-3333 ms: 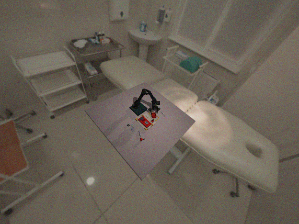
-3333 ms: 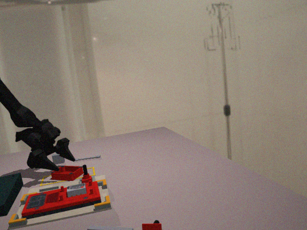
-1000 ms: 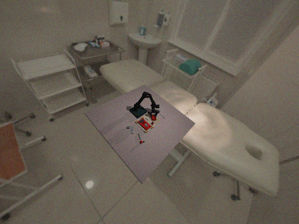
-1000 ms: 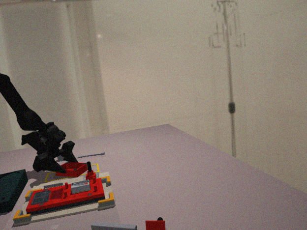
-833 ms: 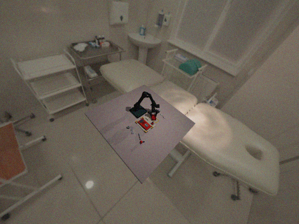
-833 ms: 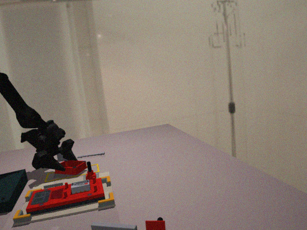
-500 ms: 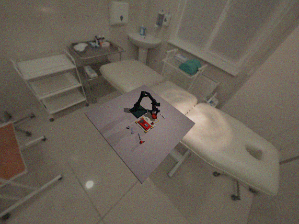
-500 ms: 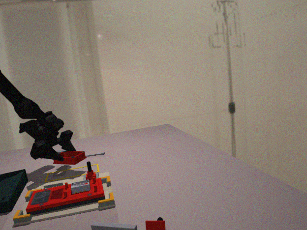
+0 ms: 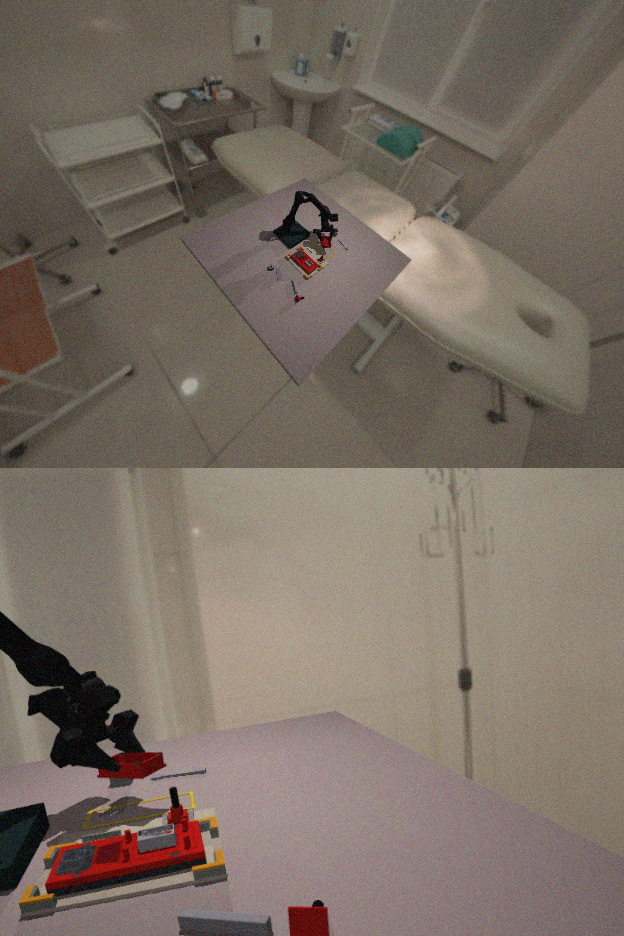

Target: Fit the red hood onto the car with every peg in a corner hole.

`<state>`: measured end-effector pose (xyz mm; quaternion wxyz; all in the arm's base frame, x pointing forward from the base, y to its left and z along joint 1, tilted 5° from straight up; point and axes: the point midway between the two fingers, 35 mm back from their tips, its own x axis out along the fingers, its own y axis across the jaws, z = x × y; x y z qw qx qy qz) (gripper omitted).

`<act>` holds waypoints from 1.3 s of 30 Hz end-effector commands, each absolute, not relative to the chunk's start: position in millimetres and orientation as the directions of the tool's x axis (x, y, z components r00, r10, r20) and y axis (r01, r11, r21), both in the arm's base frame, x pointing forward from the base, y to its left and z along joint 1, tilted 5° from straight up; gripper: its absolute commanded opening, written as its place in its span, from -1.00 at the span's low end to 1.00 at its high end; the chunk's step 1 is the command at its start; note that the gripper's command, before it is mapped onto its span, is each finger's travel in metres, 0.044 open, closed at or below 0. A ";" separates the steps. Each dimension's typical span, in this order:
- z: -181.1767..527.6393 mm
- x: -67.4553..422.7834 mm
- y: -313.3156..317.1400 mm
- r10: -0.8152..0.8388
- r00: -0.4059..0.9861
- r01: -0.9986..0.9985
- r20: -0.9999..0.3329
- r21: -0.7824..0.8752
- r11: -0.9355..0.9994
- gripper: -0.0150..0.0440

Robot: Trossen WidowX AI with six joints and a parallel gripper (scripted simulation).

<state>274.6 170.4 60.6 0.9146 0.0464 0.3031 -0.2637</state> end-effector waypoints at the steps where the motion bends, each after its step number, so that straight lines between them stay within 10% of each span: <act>1: 61.1 274.6 170.6 -0.454 0.678 0.485 -0.579 -0.112 0.867 -0.49; 39: 59.9 274.5 170.4 -0.454 0.678 -0.009 -0.579 -0.624 0.781 -0.49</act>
